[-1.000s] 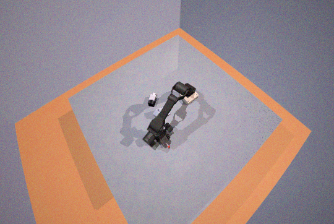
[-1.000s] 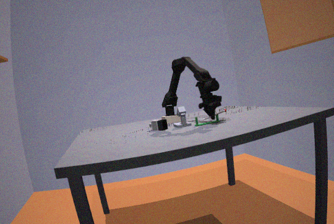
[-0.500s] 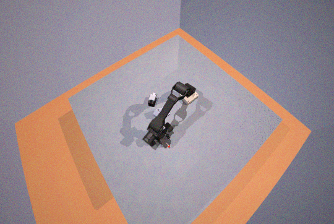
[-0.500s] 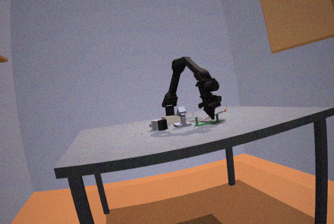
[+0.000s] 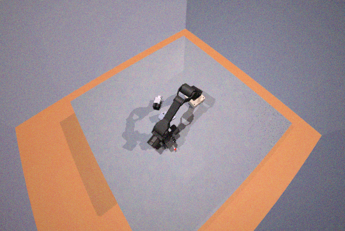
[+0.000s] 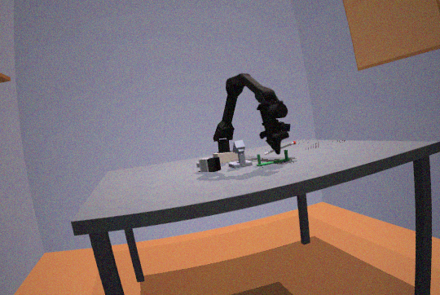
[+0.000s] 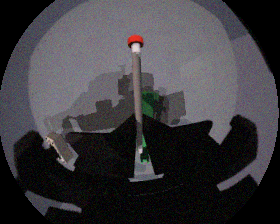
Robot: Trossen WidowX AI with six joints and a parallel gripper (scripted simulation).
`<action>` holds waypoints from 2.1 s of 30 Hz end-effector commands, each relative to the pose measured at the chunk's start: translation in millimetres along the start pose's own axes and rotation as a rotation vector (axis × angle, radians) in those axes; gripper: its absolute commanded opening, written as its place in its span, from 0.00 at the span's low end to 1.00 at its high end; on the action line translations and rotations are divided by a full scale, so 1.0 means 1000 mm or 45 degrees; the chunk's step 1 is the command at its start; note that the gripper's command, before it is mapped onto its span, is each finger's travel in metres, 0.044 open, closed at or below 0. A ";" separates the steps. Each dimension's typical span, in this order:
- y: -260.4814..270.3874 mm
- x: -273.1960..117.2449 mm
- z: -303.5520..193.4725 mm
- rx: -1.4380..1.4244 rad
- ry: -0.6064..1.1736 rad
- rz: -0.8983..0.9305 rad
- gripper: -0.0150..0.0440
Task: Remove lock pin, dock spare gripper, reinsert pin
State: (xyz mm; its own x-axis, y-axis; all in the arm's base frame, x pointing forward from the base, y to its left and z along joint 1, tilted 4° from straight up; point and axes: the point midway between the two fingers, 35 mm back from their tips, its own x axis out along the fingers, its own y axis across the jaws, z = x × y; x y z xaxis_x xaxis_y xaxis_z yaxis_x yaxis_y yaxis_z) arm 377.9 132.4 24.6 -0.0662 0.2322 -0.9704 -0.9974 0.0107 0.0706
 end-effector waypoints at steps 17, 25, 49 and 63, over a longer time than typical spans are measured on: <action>0.007 -0.010 -0.001 0.015 0.011 0.042 0.25; 0.001 -0.019 -0.015 0.029 0.013 0.041 0.25; -0.009 -0.028 -0.050 0.061 0.014 0.047 0.25; -0.010 -0.007 -0.054 0.060 0.010 0.027 0.25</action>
State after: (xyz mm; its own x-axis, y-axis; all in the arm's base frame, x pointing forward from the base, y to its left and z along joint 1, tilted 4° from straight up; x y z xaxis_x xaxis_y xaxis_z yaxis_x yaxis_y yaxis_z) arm 388.8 78.2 25.5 -0.0844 0.2255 -0.9706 -0.9939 0.0503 0.0981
